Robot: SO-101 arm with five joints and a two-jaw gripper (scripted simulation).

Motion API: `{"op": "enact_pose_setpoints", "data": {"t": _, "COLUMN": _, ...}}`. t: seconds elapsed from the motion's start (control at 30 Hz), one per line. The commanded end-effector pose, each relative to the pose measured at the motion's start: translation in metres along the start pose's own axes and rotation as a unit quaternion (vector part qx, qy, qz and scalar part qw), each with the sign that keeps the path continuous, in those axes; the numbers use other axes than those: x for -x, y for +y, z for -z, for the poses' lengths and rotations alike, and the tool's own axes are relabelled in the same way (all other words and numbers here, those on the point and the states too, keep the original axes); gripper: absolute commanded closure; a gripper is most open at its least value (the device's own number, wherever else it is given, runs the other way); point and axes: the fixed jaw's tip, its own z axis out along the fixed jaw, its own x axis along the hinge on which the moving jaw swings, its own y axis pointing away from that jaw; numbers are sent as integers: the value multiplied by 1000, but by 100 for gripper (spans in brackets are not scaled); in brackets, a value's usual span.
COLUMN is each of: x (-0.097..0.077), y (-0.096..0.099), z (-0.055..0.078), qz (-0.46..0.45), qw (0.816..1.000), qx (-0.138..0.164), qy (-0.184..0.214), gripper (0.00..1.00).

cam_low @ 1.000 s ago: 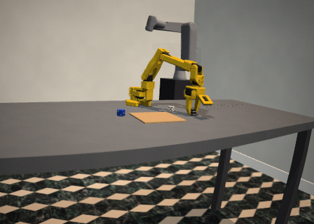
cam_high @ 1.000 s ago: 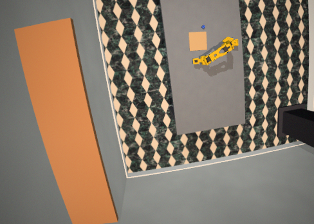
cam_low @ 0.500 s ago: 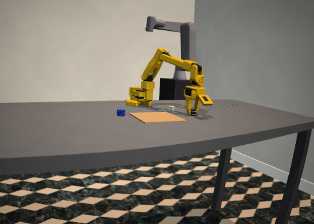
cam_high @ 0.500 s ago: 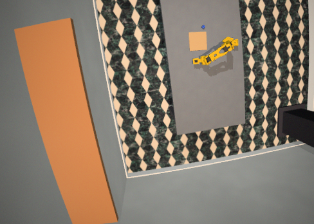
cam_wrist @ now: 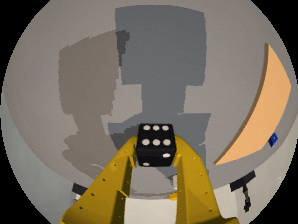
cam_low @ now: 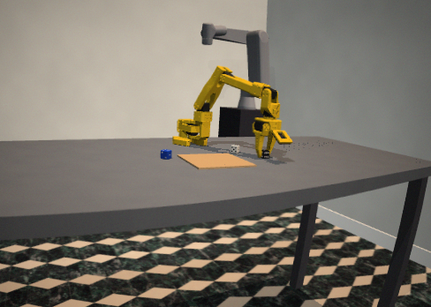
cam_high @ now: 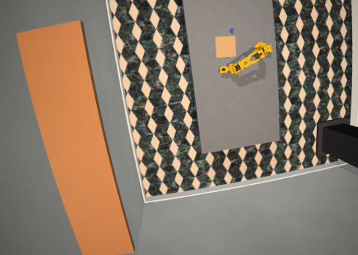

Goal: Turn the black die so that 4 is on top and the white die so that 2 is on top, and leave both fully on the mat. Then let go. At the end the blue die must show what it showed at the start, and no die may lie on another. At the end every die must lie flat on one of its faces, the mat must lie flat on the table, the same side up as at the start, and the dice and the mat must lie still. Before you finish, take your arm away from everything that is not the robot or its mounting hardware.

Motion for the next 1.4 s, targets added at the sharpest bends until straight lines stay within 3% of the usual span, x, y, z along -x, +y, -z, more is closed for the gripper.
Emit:
{"op": "enact_pose_setpoints", "data": {"t": 0.0, "x": 8, "y": 2, "z": 19, "qz": -1, "qw": 999, "qx": 15, "qy": -31, "gripper": 100}}
{"op": "enact_pose_setpoints", "data": {"t": 0.63, "x": 5, "y": 3, "z": 61, "qz": -1, "qw": 999, "qx": 17, "qy": -34, "gripper": 100}}
{"op": "enact_pose_setpoints", "data": {"t": 1.37, "x": 6, "y": 4, "z": 63, "qz": -1, "qw": 999, "qx": 19, "qy": -40, "gripper": 100}}
